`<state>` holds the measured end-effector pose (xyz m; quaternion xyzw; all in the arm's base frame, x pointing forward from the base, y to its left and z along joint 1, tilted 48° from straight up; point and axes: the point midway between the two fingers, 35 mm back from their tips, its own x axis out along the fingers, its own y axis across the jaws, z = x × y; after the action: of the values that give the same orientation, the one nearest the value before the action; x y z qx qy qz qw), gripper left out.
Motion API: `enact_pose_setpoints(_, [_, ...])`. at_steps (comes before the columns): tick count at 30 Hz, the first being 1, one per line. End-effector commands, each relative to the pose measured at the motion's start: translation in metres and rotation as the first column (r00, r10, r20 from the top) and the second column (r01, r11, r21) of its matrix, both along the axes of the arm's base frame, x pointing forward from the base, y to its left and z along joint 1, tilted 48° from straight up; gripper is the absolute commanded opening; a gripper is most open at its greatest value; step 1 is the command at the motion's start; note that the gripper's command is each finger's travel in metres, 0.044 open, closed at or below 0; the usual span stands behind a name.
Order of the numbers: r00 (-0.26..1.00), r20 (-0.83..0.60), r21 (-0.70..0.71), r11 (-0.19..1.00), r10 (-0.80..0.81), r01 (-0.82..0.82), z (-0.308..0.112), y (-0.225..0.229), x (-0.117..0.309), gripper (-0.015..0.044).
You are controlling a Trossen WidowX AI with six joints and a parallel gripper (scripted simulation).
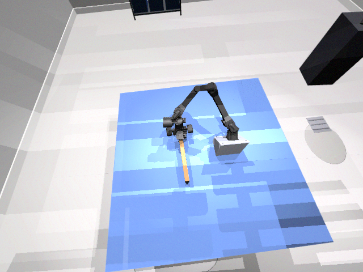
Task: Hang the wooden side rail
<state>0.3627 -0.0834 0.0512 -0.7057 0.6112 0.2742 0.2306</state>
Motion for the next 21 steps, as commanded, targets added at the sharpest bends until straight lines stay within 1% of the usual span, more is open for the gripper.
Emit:
enact_pose_setpoints(1, [1.0, 0.003, -0.005, 1.0, 0.002, -0.002, 0.0, -0.001, 0.001, 0.0])
enact_pose_setpoints(2, [1.0, 0.003, -0.005, 1.0, 0.002, -0.002, 0.0, -0.001, 0.001, 0.0])
enact_pose_setpoints(14, [1.0, 0.0, 0.0, 1.0, 0.0, 0.0, 0.0, 0.0, 0.0, 0.0315])
enact_pose_setpoints(18, [1.0, 0.001, 0.0, 1.0, 0.001, -0.001, 0.013, 0.015, -0.002, 0.042])
enact_pose_setpoints(19, [1.0, 0.002, -0.001, 1.0, 0.001, -0.001, 0.019, 0.022, -0.003, 0.044])
enact_pose_setpoints(21, [1.0, 0.002, -0.002, 1.0, 0.002, -0.002, 0.026, 0.03, -0.004, 0.044])
